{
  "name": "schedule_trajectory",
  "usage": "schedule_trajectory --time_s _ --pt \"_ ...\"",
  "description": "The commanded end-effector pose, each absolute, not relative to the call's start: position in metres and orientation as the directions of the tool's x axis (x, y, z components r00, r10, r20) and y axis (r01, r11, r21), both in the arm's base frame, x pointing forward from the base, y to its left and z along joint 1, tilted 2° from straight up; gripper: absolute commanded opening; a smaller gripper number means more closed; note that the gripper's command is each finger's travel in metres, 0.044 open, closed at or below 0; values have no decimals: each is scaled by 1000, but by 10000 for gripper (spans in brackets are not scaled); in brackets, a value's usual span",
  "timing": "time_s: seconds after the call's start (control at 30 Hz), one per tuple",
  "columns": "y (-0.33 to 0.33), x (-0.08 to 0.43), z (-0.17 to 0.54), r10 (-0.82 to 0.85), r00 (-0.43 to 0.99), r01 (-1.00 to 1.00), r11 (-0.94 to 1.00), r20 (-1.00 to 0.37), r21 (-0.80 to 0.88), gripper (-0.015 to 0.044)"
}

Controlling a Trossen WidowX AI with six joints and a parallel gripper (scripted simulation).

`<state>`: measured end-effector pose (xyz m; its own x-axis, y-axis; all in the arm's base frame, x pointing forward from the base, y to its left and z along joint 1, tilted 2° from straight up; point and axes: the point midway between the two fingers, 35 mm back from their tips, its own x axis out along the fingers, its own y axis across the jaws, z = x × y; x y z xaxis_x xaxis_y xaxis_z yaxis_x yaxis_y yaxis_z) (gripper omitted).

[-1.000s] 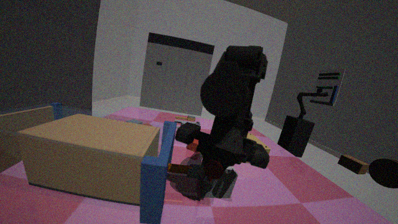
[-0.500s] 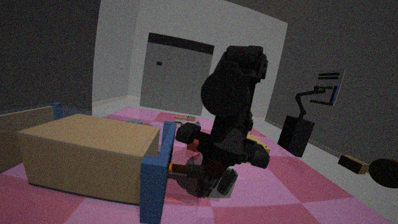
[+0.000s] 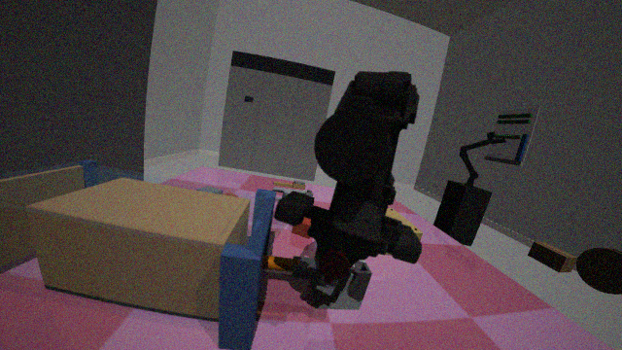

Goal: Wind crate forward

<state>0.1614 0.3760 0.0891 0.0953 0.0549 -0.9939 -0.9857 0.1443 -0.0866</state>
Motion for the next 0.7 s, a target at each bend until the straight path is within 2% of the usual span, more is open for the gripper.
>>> schedule_trajectory --time_s 0.0,0.67 --pt "380 132 86 48 36 -995 95 -998 -31 0" --pt "379 114 86 48 35 -995 95 -998 -30 0"
